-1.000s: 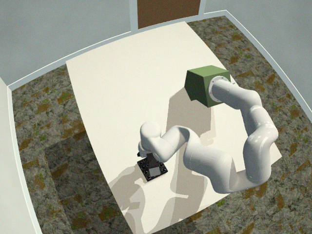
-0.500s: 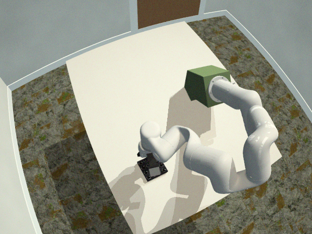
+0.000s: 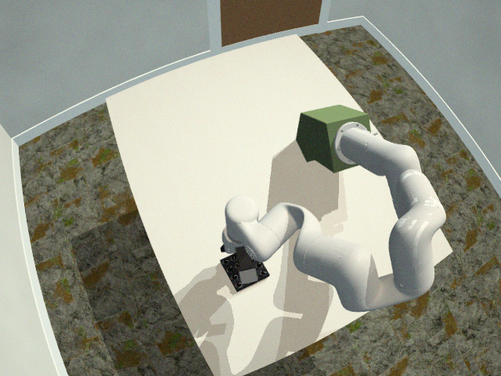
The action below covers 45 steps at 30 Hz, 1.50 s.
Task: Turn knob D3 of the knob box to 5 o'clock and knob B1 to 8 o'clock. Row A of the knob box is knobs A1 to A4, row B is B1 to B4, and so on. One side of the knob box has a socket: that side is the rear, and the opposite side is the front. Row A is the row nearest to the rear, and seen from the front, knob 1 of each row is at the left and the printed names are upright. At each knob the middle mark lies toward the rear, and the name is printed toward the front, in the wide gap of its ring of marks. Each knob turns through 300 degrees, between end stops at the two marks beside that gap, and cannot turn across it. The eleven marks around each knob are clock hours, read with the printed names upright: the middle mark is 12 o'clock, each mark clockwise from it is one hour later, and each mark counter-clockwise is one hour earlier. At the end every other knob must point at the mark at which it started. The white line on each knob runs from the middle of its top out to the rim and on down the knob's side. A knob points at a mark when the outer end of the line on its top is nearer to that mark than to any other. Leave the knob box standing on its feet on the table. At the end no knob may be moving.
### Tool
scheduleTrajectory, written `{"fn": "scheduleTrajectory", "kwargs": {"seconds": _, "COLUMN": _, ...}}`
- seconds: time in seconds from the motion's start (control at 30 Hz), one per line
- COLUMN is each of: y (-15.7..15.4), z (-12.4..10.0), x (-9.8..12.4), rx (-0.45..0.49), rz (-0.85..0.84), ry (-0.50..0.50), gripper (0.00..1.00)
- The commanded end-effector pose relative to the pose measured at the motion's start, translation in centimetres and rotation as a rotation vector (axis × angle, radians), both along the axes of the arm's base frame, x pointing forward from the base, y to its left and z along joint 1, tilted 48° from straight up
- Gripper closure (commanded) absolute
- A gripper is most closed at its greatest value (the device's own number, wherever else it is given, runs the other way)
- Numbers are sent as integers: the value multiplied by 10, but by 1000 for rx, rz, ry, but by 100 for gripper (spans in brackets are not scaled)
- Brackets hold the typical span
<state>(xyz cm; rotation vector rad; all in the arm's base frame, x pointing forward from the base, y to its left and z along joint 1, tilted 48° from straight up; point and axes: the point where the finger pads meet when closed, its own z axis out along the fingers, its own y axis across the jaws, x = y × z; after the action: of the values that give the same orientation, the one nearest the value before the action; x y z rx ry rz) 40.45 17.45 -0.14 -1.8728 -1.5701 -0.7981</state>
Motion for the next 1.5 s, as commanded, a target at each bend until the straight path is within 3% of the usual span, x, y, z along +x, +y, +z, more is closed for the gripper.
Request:
{"fn": "scheduleTrajectory", "kwargs": {"seconds": 0.0, "y": 1, "z": -1, "x": 1, "rx": 0, "rz": -2, "ry": -2, "gripper": 81}}
{"fn": "scheduleTrajectory", "kwargs": {"seconds": 1.47, "y": 5, "z": -5, "x": 2, "rx": 0, "rz": -2, "ry": -2, "gripper": 81}}
